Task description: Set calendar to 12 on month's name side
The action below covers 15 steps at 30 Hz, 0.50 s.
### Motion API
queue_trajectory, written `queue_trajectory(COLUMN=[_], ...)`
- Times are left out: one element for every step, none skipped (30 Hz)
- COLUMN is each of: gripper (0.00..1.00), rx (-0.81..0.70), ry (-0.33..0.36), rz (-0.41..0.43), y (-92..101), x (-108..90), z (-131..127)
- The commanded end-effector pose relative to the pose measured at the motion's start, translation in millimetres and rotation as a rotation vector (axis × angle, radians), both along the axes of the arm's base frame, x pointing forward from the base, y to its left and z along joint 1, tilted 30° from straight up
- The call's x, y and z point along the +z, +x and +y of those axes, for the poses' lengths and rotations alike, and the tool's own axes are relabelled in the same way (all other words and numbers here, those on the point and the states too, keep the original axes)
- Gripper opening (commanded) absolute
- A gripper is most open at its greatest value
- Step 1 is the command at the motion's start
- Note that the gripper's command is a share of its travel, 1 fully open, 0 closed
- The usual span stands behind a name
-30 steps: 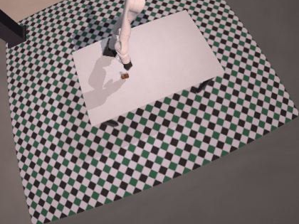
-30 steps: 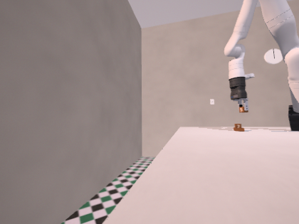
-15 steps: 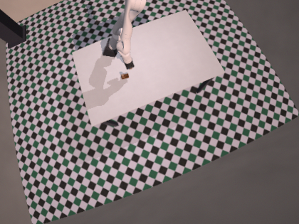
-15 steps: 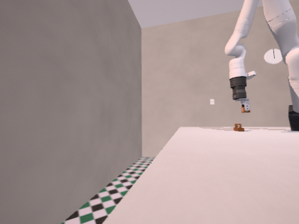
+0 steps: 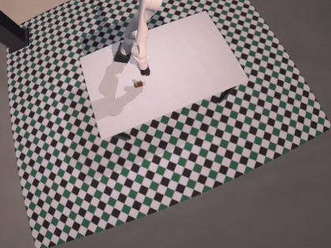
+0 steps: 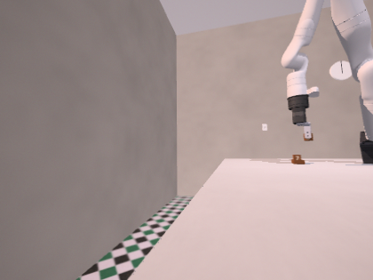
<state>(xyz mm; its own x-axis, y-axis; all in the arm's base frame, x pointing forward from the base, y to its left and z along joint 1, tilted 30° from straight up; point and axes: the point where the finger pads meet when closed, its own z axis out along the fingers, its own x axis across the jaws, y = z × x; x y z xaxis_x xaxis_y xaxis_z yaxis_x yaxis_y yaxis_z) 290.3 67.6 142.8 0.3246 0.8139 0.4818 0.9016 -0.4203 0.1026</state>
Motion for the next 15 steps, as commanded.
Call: queue_trajectory(gripper=[0.57,0.57,0.57,0.57,0.57,0.57,0.57,0.57,0.57,0.57,0.57,0.57,0.57,0.57,0.57], rx=[-0.042,-0.067,-0.092,-0.116,-0.14,-0.163,-0.186,-0.208,-0.208,-0.208,-0.23,-0.251,-0.272,-0.292,-0.312], ry=[0.012,0.02,0.029,0.037,0.045,0.053,0.061,0.068,0.068,0.068,0.076,0.083,0.09,0.097,0.104], rz=[0.022,0.034,0.045,0.056,0.066,0.077,0.087,0.097,0.097,0.097,0.107,0.117,0.126,0.135,0.144], y=[0.5,0.7,1.0,1.3,1.6,1.9,2.2,2.5,2.5,2.5,2.8,3.1,3.5,3.8,4.1], x=[2.7,3.4,4.1,4.8,5.5,6.2,6.9,7.6,7.6,7.6,8.2,8.8,9.5,10.1,10.7], z=[5.4,7.0,8.5,10.0,11.5,12.9,14.3,15.6,15.6,15.6,16.9,18.2,19.4,20.6,21.8])
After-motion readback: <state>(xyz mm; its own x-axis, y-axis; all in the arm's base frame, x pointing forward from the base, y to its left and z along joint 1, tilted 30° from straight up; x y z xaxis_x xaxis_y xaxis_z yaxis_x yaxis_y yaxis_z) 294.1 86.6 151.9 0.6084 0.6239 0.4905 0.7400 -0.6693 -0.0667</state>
